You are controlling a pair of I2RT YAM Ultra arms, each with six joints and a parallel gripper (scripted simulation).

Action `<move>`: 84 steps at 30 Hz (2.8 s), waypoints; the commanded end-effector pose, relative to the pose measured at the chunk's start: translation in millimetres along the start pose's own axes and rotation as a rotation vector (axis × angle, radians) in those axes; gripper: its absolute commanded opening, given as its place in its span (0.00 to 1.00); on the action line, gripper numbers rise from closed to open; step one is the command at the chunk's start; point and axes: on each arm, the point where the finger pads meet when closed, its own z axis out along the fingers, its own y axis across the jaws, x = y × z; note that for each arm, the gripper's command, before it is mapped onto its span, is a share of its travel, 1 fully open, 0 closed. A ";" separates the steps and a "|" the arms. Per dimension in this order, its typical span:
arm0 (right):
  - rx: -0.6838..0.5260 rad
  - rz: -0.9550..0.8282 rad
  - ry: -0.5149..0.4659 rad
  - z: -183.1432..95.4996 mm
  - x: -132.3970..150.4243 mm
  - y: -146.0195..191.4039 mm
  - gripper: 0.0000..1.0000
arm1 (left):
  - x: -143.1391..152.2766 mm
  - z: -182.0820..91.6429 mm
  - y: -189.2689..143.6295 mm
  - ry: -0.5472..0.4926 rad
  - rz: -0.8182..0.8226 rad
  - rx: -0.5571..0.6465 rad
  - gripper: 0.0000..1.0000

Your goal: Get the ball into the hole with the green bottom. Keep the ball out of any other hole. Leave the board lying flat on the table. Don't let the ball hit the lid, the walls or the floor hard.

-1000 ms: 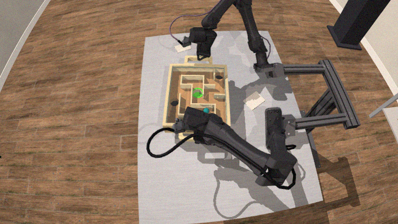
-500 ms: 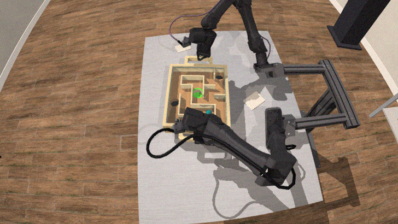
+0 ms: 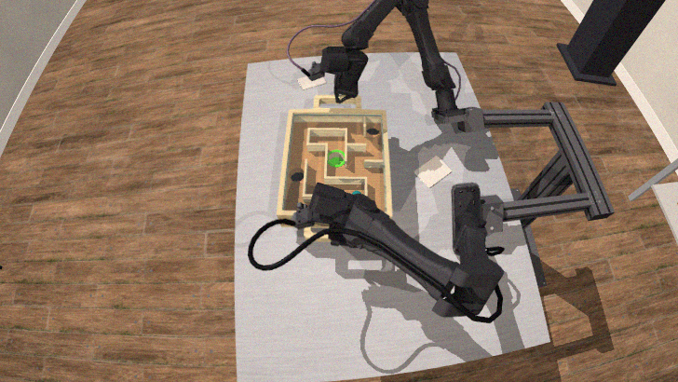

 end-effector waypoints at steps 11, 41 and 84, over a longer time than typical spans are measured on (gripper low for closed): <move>-0.013 0.056 -0.135 -34.7 -34.7 -1.6 0.00 | -24.2 -22.2 -1.4 -0.119 -0.012 0.037 0.00; -0.034 0.036 -0.130 -29.1 -27.8 -3.5 0.00 | -24.6 -32.7 3.1 -0.120 0.002 -0.007 0.00; 0.021 0.014 -0.088 -32.0 -27.4 1.9 0.00 | -25.5 -18.6 -2.4 -0.103 -0.016 0.054 0.00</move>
